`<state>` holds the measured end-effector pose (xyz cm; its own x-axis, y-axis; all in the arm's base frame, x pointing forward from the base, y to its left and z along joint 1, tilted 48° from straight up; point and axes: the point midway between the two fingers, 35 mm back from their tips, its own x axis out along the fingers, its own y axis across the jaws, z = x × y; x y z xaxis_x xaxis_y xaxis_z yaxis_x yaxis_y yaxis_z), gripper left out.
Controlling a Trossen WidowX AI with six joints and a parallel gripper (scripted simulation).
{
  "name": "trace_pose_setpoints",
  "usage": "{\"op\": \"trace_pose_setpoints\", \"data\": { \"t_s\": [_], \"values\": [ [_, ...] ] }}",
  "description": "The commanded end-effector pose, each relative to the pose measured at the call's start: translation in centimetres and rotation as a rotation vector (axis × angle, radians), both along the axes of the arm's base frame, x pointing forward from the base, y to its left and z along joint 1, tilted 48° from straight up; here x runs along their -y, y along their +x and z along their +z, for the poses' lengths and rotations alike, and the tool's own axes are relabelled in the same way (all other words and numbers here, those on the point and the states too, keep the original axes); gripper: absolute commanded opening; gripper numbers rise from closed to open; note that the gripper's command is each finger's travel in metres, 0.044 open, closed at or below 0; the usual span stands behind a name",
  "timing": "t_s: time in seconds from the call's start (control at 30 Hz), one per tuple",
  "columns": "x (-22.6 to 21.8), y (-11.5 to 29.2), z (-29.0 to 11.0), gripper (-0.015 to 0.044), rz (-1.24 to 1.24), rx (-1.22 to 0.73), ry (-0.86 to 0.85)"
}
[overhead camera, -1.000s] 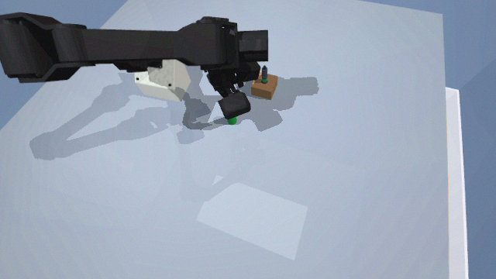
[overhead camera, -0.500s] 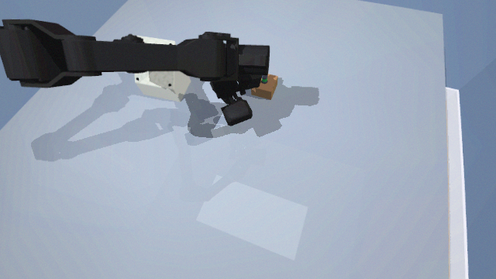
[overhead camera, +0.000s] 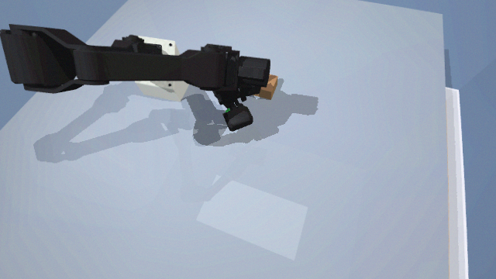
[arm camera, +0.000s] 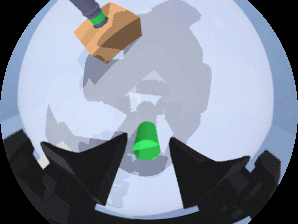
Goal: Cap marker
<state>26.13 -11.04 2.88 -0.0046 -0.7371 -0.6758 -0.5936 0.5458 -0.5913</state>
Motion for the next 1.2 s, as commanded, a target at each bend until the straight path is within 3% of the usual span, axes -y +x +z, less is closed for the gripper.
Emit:
{"op": "trace_pose_setpoints", "data": {
  "t_s": [0.0,0.33,0.43,0.77,0.9,1.17],
  "values": [
    [0.5,-0.4,-0.5,0.0241,0.000,-0.012,-0.006],
    [1.6,-0.5,-1.3,0.0241,0.000,-0.013,-0.009],
    [1.6,-0.5,-1.3,0.0162,0.000,-0.013,-0.009],
    [1.6,-0.4,-1.2,0.0095,0.000,-0.013,-0.009],
    [1.2,-0.4,-0.9,0.0000,0.000,-0.012,-0.007],
    [-0.3,-0.2,0.2,0.0000,0.000,-0.012,-0.004]
  ]
}}
